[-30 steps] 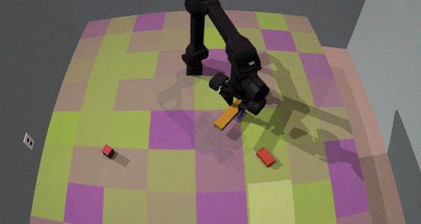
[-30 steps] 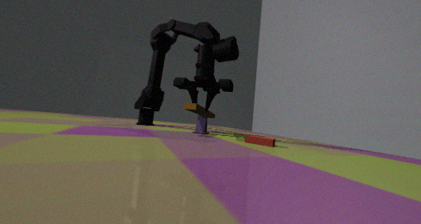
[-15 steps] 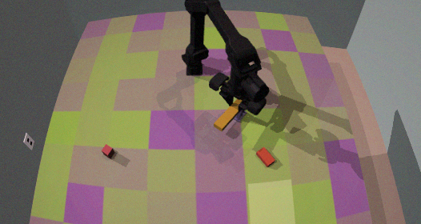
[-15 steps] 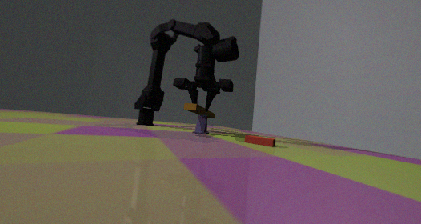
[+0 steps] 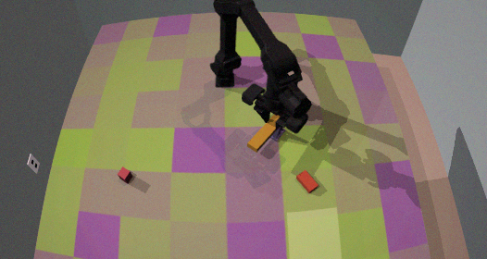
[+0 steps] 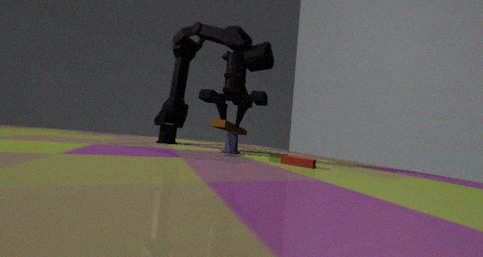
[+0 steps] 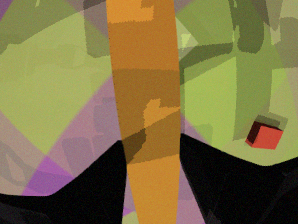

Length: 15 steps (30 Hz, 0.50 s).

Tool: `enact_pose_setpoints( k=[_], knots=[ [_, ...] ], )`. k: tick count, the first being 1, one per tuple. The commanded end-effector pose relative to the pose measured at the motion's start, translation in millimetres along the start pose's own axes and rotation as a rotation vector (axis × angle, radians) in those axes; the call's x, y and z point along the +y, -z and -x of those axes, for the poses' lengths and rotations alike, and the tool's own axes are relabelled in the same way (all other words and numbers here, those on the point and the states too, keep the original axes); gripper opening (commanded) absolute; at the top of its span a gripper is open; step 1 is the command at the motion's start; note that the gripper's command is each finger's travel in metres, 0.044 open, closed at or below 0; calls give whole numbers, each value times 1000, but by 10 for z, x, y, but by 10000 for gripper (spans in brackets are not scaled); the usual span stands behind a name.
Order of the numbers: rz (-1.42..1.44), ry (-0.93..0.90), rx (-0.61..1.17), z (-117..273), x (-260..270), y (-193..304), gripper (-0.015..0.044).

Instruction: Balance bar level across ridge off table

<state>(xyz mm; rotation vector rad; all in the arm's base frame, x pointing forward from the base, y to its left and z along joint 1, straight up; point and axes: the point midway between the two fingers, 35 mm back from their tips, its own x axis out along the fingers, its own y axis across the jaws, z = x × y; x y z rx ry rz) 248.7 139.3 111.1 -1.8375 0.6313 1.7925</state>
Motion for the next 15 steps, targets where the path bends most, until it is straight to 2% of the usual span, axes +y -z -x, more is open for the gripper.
enact_pose_setpoints(
  k=[1, 15],
  knots=[
    [4, -2, -5, -26, 3, -6, 0],
    [4, -2, -5, -39, 4, -4, 0]
  ],
)
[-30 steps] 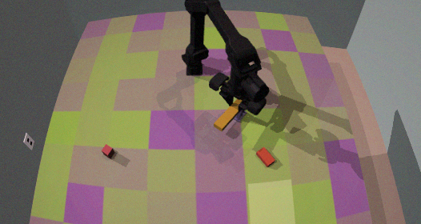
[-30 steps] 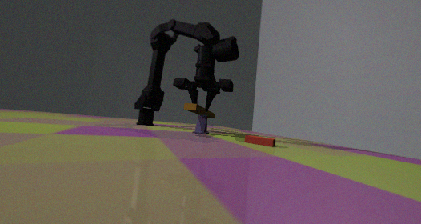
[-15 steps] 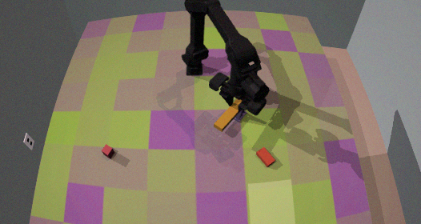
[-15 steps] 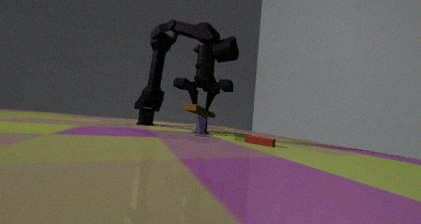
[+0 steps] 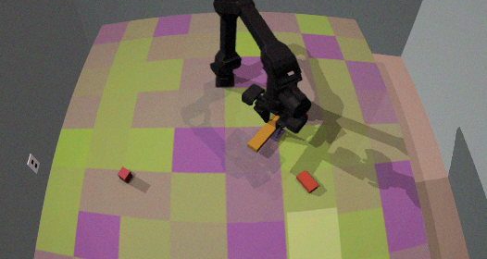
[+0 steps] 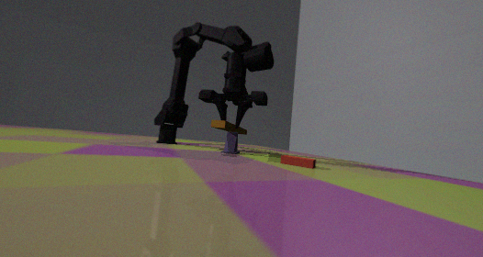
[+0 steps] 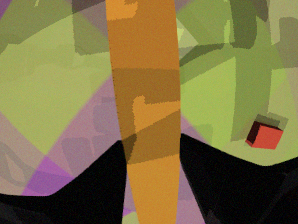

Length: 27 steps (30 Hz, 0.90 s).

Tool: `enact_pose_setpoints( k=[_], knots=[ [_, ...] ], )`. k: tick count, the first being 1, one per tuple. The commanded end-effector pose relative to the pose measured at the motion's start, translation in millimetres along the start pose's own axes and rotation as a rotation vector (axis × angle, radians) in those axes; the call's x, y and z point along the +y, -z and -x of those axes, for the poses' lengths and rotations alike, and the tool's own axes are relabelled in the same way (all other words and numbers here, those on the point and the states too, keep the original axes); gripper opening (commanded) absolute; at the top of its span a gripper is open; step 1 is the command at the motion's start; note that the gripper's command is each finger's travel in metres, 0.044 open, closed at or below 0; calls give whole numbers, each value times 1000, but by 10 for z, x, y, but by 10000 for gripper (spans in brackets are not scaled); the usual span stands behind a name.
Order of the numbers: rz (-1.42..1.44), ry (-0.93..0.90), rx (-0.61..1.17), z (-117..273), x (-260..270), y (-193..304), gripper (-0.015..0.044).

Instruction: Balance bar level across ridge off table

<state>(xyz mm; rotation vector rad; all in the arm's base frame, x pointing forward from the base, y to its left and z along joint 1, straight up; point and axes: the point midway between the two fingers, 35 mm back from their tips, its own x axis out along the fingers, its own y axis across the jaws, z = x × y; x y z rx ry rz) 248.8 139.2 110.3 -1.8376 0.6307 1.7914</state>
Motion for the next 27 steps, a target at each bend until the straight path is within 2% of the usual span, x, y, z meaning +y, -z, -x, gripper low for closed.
enact_pose_setpoints(
  k=[1, 27],
  knots=[
    [4, -3, -5, -31, 4, -5, 0],
    [4, -3, -5, -6, 2, -1, 0]
  ],
)
